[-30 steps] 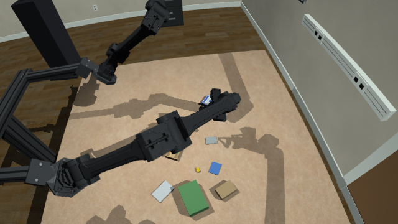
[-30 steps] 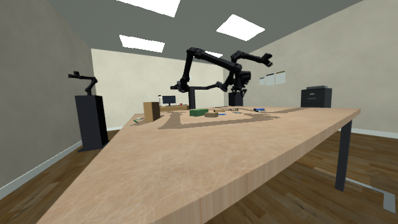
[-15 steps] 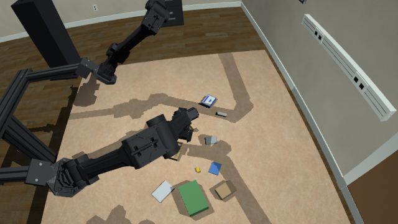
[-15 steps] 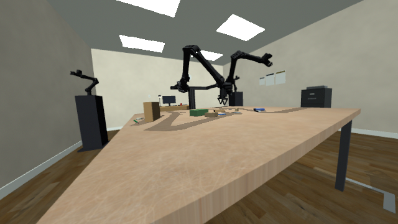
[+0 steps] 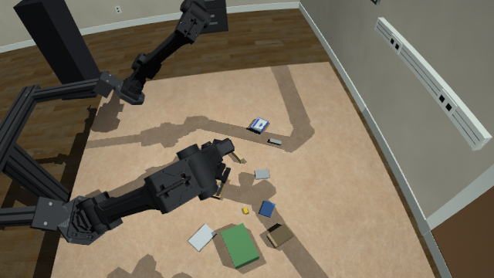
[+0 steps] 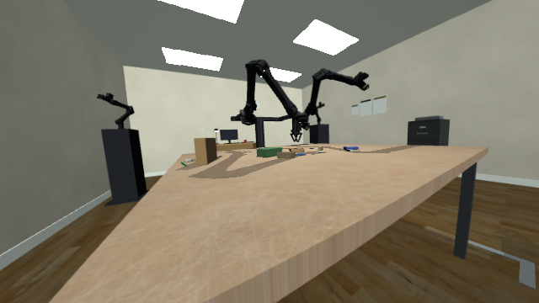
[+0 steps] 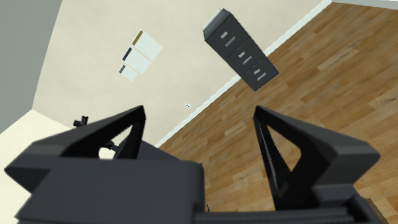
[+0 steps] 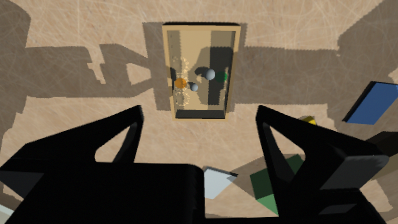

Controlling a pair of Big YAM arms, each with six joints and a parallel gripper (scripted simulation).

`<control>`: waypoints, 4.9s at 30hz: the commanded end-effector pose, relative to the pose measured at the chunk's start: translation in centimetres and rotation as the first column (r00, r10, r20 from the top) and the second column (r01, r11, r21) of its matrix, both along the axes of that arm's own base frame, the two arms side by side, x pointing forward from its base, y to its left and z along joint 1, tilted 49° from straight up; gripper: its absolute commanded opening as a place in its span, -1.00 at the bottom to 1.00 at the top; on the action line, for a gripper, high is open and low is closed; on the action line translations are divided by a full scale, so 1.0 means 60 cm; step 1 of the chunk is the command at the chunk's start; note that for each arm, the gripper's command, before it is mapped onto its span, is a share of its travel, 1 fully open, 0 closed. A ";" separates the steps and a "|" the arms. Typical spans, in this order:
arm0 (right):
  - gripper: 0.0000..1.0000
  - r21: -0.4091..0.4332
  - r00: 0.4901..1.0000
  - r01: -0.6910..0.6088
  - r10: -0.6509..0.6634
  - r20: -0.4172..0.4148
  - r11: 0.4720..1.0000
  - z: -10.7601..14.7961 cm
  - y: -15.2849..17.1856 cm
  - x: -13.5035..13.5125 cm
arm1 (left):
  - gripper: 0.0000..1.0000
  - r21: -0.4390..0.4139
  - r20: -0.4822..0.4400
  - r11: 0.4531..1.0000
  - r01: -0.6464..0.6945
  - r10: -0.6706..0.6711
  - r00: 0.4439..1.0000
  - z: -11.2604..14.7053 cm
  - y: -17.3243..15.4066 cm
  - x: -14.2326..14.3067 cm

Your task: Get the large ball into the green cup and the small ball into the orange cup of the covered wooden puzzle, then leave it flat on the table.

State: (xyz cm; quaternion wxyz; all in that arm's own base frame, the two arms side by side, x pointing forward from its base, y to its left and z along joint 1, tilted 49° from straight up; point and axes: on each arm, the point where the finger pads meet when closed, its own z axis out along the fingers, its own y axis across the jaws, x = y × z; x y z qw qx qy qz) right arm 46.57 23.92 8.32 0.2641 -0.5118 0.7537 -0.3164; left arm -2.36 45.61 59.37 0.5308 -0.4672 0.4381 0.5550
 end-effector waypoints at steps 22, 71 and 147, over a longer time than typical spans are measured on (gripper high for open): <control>0.73 0.025 1.000 0.000 -0.001 0.029 1.000 0.012 0.016 0.009 | 1.00 0.046 -0.012 0.999 -0.019 0.020 1.000 0.026 -0.016 -0.014; 0.73 0.019 1.000 0.006 -0.007 0.024 1.000 0.006 0.010 0.018 | 1.00 0.046 -0.012 0.999 -0.019 0.020 1.000 0.026 -0.016 -0.014; 0.39 0.012 1.000 0.004 -0.004 0.021 1.000 -0.069 -0.022 0.097 | 1.00 0.046 -0.012 0.999 -0.019 0.020 1.000 0.026 -0.016 -0.014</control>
